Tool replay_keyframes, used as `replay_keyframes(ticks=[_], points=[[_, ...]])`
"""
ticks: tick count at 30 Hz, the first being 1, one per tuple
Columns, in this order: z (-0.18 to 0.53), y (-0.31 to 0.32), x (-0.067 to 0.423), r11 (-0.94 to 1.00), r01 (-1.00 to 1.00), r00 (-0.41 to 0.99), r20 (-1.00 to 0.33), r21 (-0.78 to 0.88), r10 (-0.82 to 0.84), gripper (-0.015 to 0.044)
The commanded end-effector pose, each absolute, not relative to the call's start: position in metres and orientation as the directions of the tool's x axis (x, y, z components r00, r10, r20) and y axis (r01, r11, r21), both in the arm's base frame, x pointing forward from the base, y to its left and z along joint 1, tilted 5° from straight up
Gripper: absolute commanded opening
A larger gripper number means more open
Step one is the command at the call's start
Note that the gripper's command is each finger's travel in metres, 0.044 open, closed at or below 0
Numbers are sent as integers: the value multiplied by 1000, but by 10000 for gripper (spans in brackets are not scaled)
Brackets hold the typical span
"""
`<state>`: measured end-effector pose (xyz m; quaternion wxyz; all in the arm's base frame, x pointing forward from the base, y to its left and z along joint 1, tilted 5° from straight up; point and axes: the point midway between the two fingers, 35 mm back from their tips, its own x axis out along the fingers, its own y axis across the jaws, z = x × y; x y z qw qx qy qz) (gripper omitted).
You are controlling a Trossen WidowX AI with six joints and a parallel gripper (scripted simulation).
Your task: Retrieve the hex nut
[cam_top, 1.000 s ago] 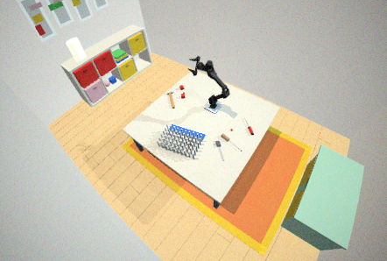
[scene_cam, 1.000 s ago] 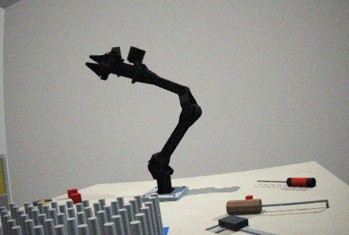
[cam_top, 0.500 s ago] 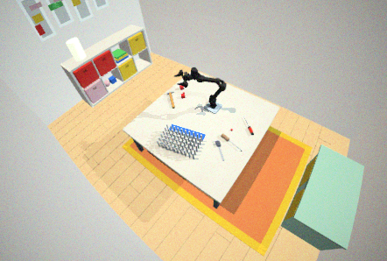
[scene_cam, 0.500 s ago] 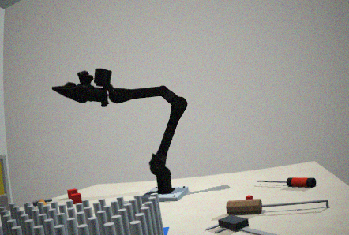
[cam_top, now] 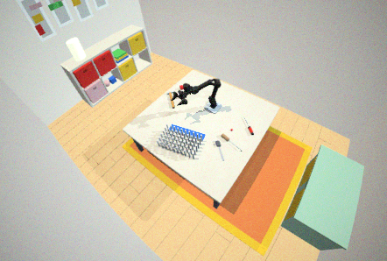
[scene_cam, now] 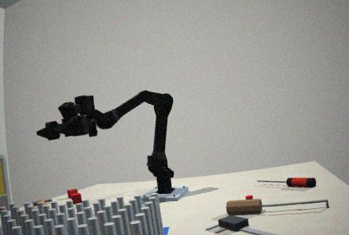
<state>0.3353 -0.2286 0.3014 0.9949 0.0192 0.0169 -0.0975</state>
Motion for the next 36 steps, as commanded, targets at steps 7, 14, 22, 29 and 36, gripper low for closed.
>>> replay_keyframes(ticks=[7, 14, 22, 29, 36], points=[[191, -129, 391, 967, -59, 976, -187, 248, 107, 440], [180, -116, 394, 959, -83, 969, -202, 270, 141, 440], [180, -116, 394, 959, -83, 969, -202, 270, 141, 440], [180, -116, 394, 959, -83, 969, -202, 270, 141, 440], [180, -116, 394, 959, -83, 969, -202, 270, 141, 440]])
